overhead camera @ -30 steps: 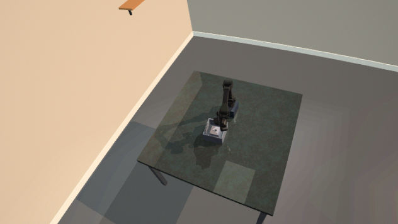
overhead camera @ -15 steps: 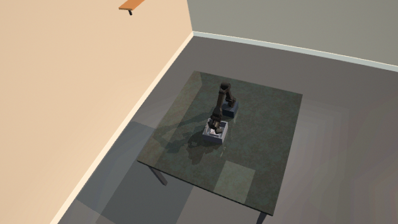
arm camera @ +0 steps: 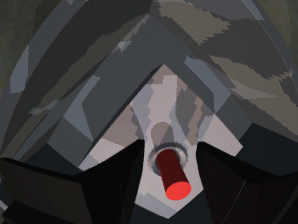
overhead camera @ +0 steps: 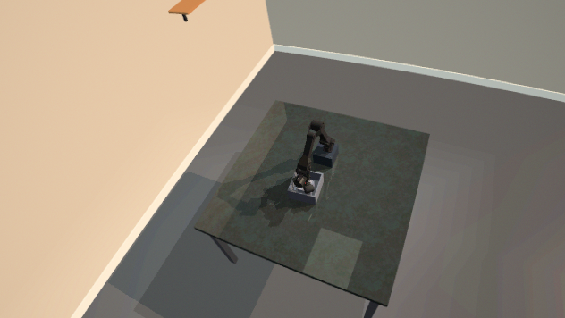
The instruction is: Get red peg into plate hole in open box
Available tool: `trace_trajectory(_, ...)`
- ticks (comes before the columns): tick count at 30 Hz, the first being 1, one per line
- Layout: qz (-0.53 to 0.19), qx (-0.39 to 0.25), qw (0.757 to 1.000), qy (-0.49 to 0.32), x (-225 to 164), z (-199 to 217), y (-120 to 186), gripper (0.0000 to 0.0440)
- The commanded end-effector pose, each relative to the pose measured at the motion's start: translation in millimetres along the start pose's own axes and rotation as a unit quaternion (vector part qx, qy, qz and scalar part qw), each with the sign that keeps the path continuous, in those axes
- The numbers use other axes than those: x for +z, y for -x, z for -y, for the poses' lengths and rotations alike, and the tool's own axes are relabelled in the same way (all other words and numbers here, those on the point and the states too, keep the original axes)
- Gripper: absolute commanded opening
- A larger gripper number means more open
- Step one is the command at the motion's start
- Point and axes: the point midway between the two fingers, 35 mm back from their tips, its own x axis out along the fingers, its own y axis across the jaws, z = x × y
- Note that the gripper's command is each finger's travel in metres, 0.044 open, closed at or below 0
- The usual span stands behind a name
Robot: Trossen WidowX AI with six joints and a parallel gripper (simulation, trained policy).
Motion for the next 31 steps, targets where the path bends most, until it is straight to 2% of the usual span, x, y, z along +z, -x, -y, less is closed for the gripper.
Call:
trace_trajectory(1,-0.007,0.01,1.0,0.003,10,-7,-1,0.0231)
trace_trajectory(11,-0.024,0.049,0.999,-0.003,37,-32,11,0.0436)
trace_trajectory(19,-0.013,0.109,0.994,-0.001,62,-63,31,0.044)
trace_trajectory(31,-0.013,0.109,0.994,-0.001,62,-63,31,0.044)
